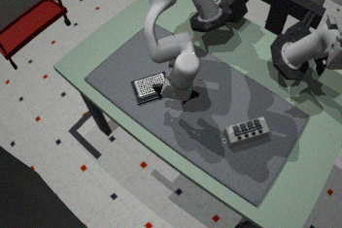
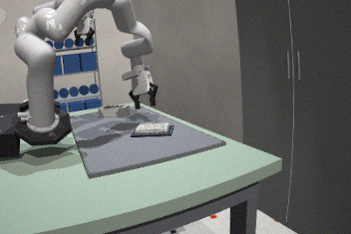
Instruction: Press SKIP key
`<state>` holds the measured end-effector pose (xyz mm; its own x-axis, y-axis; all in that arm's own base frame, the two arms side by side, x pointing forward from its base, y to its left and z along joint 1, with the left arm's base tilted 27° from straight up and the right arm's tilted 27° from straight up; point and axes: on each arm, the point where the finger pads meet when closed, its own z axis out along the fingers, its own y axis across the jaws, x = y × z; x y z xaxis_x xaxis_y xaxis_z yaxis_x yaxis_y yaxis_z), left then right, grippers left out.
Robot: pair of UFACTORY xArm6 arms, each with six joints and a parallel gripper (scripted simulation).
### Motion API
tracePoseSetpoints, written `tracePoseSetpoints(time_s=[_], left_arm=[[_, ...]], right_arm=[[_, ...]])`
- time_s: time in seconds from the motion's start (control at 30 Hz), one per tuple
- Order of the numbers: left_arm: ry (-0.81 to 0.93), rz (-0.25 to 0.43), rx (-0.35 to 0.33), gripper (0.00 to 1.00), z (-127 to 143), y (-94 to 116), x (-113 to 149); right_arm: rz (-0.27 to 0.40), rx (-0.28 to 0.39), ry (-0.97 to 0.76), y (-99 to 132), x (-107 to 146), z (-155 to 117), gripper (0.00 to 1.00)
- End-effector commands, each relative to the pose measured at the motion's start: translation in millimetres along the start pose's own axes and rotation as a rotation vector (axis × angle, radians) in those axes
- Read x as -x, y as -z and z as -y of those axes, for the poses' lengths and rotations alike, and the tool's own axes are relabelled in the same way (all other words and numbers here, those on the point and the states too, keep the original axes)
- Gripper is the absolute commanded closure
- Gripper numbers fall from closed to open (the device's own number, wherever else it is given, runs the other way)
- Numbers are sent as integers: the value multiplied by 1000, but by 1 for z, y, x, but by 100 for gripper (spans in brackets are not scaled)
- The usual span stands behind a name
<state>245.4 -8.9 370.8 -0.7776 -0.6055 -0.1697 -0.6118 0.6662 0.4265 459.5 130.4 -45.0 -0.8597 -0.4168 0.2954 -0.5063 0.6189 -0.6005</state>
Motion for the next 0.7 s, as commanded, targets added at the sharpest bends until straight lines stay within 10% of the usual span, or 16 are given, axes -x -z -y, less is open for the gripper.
tracePoseSetpoints(time_s=[0.0,0.67], left_arm=[[-98,50,-20,0,18,13,-18],[-364,178,-72,0,51,40,-78]], right_arm=[[4,0,-2,2,1,1,0],[4,0,-2,2,1,1,0]])
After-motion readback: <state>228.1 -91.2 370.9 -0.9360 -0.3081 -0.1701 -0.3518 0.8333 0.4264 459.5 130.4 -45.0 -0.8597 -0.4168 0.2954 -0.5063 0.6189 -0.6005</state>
